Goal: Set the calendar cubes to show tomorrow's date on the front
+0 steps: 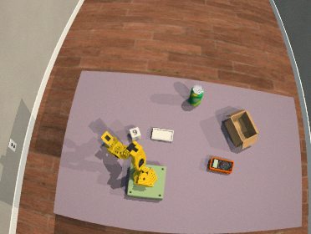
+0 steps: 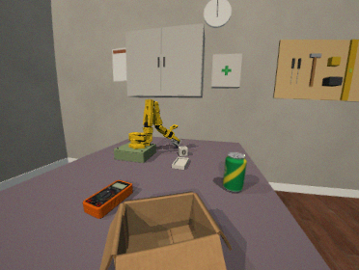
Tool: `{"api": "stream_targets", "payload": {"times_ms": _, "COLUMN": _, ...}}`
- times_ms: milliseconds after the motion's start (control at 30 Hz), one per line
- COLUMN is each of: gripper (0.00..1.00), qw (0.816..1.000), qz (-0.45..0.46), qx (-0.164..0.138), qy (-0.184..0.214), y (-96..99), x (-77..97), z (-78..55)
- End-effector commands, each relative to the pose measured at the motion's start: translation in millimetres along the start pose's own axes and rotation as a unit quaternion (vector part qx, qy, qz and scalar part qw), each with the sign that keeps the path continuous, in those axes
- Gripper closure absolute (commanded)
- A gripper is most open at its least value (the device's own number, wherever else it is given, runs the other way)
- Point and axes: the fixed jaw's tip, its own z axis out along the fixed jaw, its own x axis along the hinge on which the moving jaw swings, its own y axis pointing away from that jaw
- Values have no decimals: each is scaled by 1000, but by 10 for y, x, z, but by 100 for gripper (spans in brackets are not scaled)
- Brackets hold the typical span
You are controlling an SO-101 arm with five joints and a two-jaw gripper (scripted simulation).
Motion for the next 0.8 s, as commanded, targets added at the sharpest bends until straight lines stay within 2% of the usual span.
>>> {"api": "stream_targets", "payload": {"times_ms": 0, "gripper": 100, "qw": 999, "qz": -3, "qx": 1, "qy": -42, "y": -15, "x": 12, "z": 3}}
{"api": "stream_targets", "payload": {"times_ms": 167, "gripper": 100, "qw": 997, "qz": -5, "qx": 0, "qy": -79, "y": -17, "x": 13, "z": -22}}
{"api": "stream_targets", "payload": {"times_ms": 433, "gripper": 100, "qw": 994, "qz": -7, "qx": -1, "qy": -109, "y": -19, "x": 11, "z": -63}}
{"api": "stream_targets", "payload": {"times_ms": 767, "gripper": 100, "qw": 993, "qz": -7, "qx": -1, "qy": -120, "y": -19, "x": 10, "z": -83}}
